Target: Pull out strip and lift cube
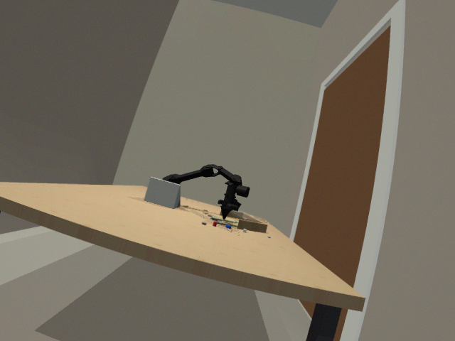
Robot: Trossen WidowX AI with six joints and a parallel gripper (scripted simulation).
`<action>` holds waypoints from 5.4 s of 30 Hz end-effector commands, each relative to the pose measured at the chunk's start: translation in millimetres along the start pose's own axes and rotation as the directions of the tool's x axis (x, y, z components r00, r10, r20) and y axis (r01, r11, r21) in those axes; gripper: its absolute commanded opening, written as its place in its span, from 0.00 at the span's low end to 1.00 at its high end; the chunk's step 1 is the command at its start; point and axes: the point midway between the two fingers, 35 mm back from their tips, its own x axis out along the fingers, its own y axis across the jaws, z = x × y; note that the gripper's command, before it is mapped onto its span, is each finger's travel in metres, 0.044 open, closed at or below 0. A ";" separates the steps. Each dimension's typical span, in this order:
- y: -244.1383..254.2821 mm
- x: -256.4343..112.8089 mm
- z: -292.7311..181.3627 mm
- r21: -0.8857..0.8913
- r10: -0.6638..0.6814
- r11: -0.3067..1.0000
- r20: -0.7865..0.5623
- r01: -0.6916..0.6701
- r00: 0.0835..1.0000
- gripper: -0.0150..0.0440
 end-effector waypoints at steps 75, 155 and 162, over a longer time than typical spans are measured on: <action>0.7 23.5 -21.7 0.005 0.005 1.000 0.005 -0.005 1.000 0.25; 0.7 25.8 -147.1 0.008 0.003 1.000 0.001 -0.003 1.000 0.25; 0.8 25.8 -158.2 0.009 0.003 1.000 0.000 -0.003 1.000 0.25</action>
